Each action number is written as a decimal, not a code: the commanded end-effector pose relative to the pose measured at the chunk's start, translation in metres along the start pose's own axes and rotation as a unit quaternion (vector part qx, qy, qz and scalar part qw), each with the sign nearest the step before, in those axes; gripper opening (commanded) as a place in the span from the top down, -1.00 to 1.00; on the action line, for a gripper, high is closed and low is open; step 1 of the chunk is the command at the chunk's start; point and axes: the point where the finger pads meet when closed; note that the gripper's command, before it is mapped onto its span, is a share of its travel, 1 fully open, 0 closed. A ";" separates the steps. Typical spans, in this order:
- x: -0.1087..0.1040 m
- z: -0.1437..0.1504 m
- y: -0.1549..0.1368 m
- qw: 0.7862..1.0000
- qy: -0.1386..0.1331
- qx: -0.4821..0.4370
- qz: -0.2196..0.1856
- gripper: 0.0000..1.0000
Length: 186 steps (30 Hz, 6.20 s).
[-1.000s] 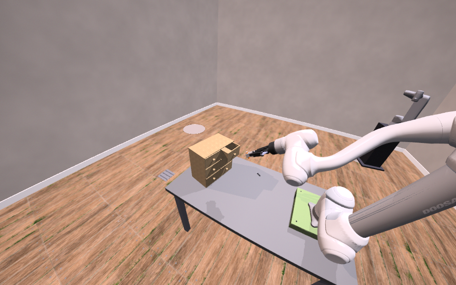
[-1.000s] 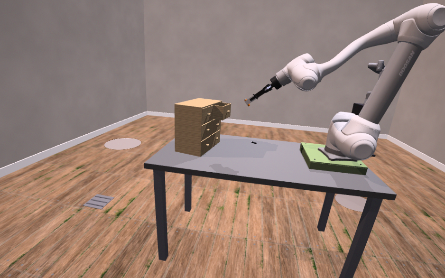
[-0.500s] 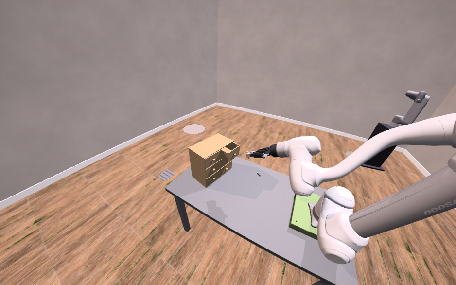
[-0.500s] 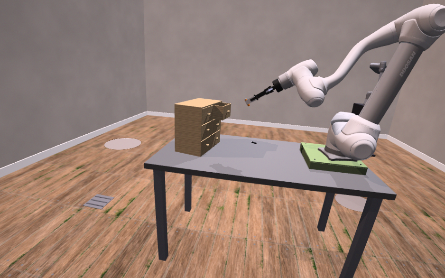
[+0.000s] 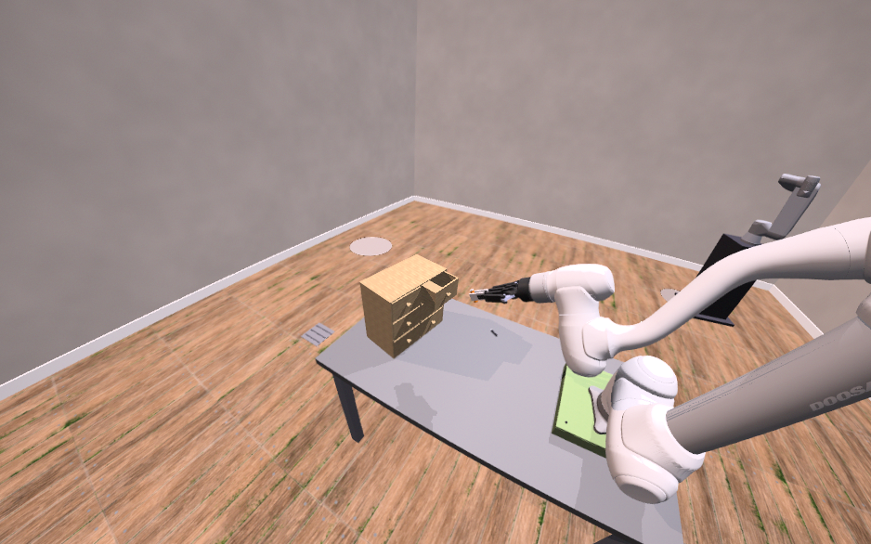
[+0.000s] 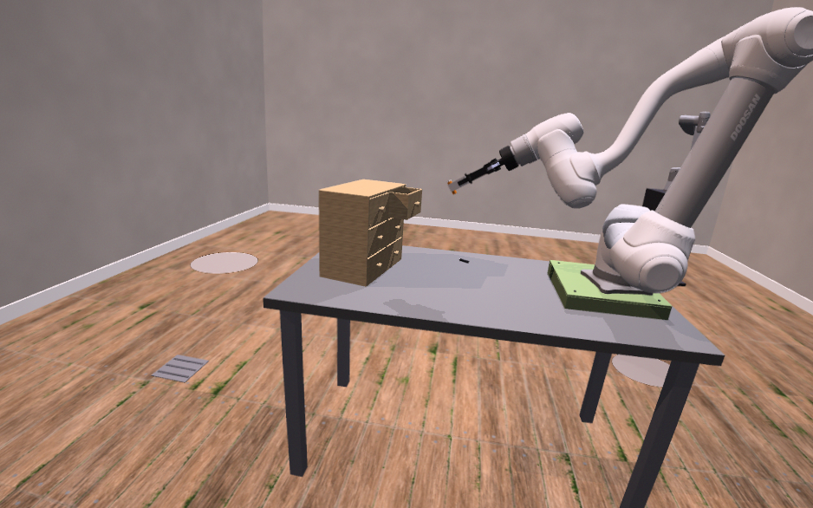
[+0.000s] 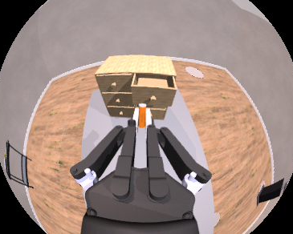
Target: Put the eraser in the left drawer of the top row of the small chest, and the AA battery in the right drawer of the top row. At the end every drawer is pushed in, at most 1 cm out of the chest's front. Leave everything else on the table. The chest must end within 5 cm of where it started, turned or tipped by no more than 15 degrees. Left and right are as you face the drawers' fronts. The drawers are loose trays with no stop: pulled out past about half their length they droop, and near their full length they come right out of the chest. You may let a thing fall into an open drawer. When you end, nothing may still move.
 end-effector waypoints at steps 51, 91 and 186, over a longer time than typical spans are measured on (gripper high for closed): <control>0.001 -0.001 -0.002 0.994 -0.048 -0.001 0.100 0.89; 0.083 0.015 0.048 0.994 -0.048 -0.001 0.100 0.89; 0.135 0.025 0.080 0.994 -0.048 -0.001 0.100 -1.00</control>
Point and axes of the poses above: the point where the finger pads meet when closed, its own x axis out along the fingers, its own z axis across the jaws, y = z × x, and after that the axes turned 13 degrees about -x, right-handed
